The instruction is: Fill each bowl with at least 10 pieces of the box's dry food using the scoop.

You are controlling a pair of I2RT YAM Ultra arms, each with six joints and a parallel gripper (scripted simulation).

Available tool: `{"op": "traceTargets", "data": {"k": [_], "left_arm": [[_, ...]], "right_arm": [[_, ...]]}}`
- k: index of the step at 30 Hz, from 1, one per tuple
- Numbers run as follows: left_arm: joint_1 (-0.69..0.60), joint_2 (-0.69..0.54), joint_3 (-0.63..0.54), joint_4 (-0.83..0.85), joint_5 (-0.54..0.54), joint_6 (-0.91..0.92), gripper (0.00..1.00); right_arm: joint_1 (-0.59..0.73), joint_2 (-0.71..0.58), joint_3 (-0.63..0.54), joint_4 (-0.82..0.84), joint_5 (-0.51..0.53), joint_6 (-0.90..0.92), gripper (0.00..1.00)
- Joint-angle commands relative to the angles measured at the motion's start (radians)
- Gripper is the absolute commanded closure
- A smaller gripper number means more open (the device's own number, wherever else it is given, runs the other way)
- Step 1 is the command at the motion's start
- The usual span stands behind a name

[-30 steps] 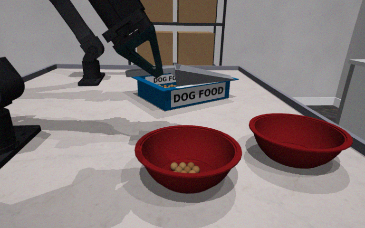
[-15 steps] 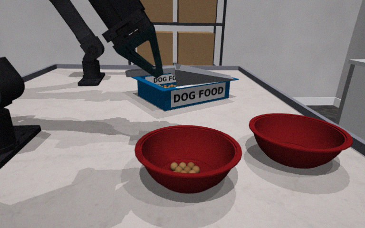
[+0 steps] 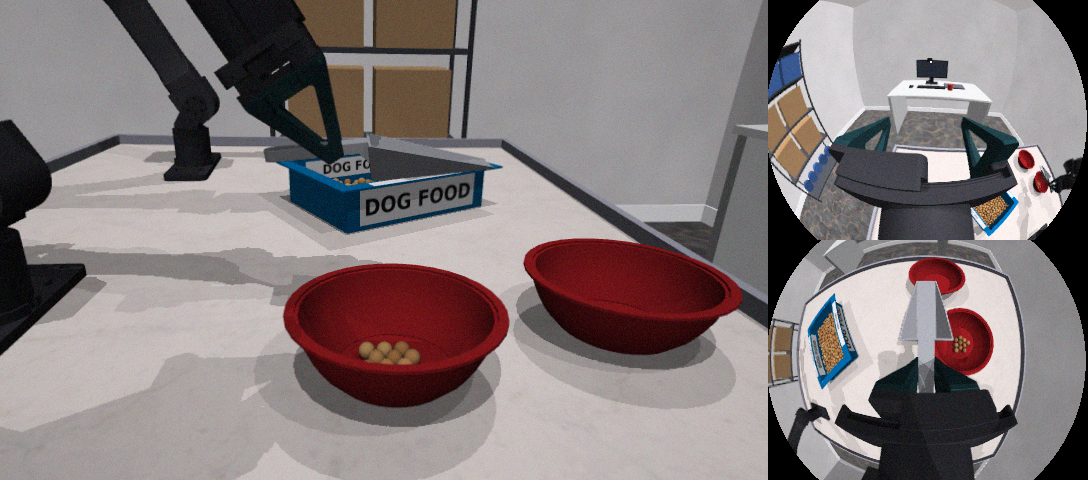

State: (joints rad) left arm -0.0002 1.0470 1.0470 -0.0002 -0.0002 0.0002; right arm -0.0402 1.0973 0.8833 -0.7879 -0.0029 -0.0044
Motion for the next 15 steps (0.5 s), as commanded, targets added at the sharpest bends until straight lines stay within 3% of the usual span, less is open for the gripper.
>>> {"op": "traceTargets", "data": {"k": [1, 15], "left_arm": [[0.0, -0.008, 0.013, -0.002, 0.0, 0.0, 0.0], [0.0, -0.008, 0.013, -0.002, 0.0, 0.0, 0.0]], "right_arm": [[0.0, -0.009, 0.012, 0.002, 0.0, 0.0, 1.0], [0.217, 0.143, 0.177, -0.129, 0.021, 0.085, 1.0]]}}
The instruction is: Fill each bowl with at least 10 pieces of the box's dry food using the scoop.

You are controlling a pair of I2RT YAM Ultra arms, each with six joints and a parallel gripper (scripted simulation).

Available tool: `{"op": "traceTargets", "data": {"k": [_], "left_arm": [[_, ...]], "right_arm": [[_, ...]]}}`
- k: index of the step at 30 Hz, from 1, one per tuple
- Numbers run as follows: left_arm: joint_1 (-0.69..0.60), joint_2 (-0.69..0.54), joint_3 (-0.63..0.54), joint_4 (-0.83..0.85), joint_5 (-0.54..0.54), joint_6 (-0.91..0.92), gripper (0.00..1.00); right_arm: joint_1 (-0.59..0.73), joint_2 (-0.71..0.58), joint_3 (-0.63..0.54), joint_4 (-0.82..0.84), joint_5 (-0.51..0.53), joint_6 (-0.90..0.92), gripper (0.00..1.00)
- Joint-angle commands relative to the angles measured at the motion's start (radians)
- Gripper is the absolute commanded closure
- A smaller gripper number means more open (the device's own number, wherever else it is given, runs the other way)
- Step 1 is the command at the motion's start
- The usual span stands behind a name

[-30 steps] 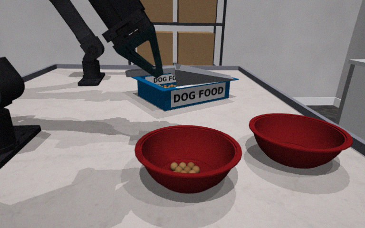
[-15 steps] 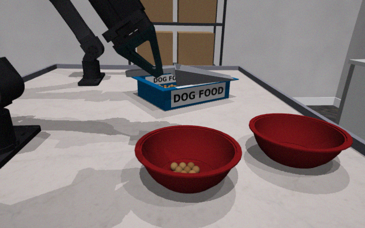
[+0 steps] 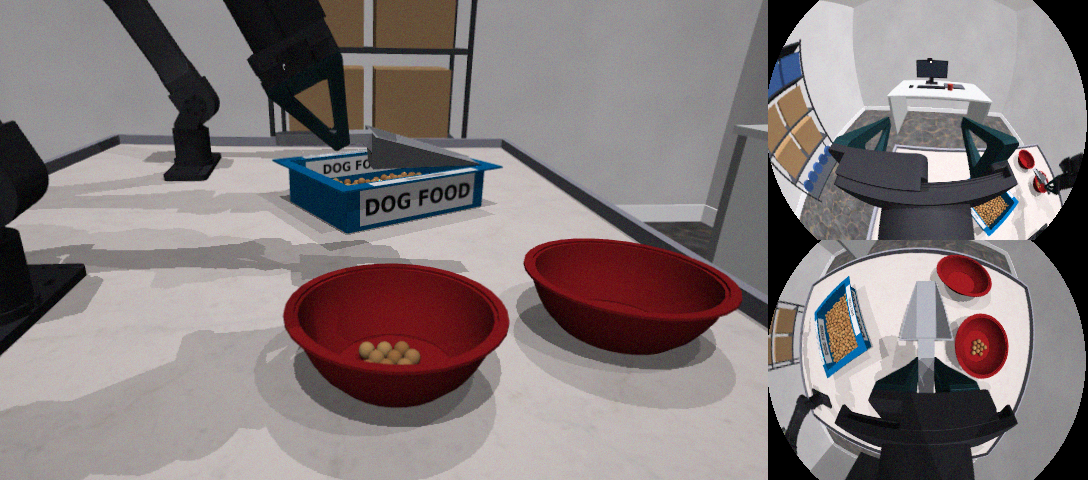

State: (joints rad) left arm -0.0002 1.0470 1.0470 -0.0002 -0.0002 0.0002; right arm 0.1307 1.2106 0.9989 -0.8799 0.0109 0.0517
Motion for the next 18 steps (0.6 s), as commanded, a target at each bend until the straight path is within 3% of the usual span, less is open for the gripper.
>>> {"op": "traceTargets", "data": {"k": [1, 18], "left_arm": [[0.0, -0.008, 0.013, -0.002, 0.0, 0.0, 0.0], [0.0, -0.008, 0.013, -0.002, 0.0, 0.0, 0.0]], "right_arm": [[0.067, 0.043, 0.077, -0.048, 0.01, 0.037, 1.0], [0.355, 0.235, 0.287, -0.191, 0.032, 0.131, 1.0]]}}
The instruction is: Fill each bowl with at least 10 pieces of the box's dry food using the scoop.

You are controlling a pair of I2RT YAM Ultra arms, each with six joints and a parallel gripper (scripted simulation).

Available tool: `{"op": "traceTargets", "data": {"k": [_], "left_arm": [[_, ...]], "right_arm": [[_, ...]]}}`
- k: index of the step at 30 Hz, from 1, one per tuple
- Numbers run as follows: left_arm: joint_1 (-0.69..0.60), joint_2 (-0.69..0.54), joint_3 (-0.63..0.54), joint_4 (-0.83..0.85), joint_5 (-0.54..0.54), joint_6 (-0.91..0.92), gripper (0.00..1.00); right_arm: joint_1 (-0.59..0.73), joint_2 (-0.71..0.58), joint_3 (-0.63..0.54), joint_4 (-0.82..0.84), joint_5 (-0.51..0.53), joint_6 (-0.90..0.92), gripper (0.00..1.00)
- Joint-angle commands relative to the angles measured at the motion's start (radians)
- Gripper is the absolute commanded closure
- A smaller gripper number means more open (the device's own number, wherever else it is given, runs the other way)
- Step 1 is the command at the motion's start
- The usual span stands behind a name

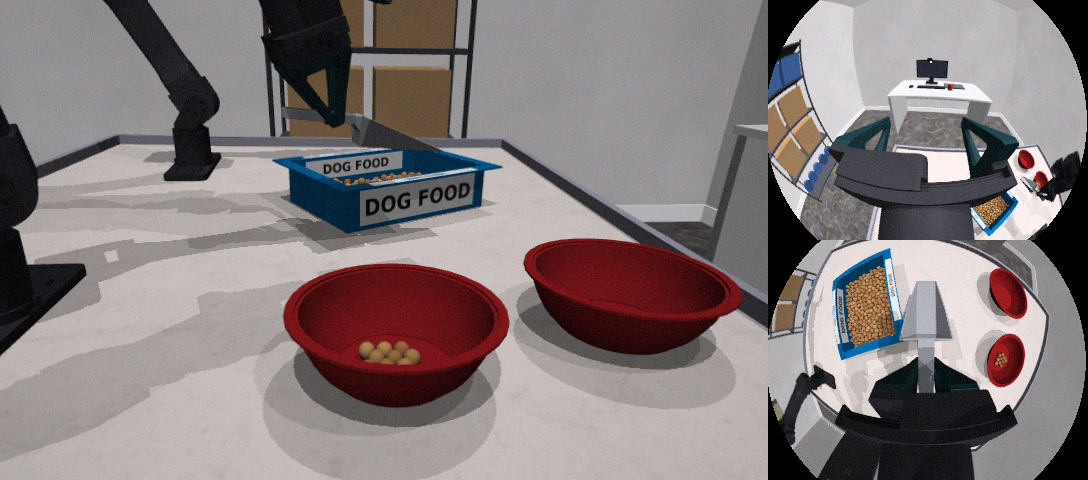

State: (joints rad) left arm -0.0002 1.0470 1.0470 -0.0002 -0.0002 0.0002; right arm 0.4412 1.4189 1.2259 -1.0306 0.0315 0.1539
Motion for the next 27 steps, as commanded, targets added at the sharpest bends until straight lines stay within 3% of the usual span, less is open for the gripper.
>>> {"op": "traceTargets", "data": {"k": [1, 17, 27], "left_arm": [[0.0, -0.008, 0.013, -0.002, 0.0, 0.0, 0.0], [0.0, -0.008, 0.013, -0.002, 0.0, 0.0, 0.0], [0.0, -0.008, 0.013, -0.002, 0.0, 0.0, 0.0]], "right_arm": [[0.064, 0.039, 0.073, -0.05, 0.012, 0.035, 1.0], [0.309, 0.203, 0.254, -0.177, 0.034, 0.116, 1.0], [0.337, 0.209, 0.275, -0.153, 0.03, 0.109, 1.0]]}}
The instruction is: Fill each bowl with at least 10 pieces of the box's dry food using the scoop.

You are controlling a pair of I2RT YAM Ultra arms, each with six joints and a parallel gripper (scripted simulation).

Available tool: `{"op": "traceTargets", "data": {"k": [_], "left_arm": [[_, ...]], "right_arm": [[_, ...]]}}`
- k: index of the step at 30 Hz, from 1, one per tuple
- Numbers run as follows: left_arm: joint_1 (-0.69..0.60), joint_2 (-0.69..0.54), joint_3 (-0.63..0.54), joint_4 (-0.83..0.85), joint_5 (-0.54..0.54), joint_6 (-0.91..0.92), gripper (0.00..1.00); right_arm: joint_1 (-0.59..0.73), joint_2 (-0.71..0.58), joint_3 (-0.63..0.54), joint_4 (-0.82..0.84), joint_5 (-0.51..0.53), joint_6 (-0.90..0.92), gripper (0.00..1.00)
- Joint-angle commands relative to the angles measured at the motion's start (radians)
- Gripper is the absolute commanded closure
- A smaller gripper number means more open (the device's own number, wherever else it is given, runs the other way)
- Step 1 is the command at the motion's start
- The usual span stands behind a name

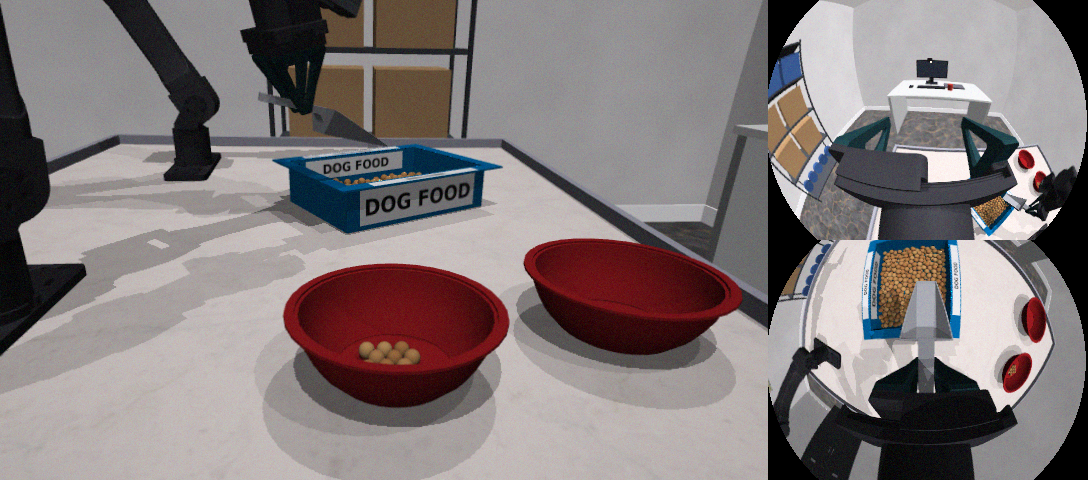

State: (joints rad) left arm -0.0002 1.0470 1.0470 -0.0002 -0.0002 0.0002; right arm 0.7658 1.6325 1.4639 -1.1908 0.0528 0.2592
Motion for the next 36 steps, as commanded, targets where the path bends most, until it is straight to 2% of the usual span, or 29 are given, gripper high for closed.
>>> {"op": "traceTargets", "data": {"k": [1, 2, 17, 36], "left_arm": [[0.0, -0.008, 0.013, -0.002, 0.0, 0.0, 0.0], [0.0, -0.008, 0.013, -0.002, 0.0, 0.0, 0.0], [0.0, -0.008, 0.013, -0.002, 0.0, 0.0, 0.0], [0.0, -0.008, 0.013, -0.002, 0.0, 0.0, 0.0]], "right_arm": [[-0.014, -0.006, 0.037, 0.004, 0.01, 0.003, 1.0], [-0.025, 0.033, 0.057, -0.025, -0.014, -0.013, 1.0], [-0.047, 0.113, 0.121, -0.06, -0.026, -0.034, 1.0], [-0.088, 0.285, 0.25, -0.164, -0.065, -0.073, 1.0]]}}
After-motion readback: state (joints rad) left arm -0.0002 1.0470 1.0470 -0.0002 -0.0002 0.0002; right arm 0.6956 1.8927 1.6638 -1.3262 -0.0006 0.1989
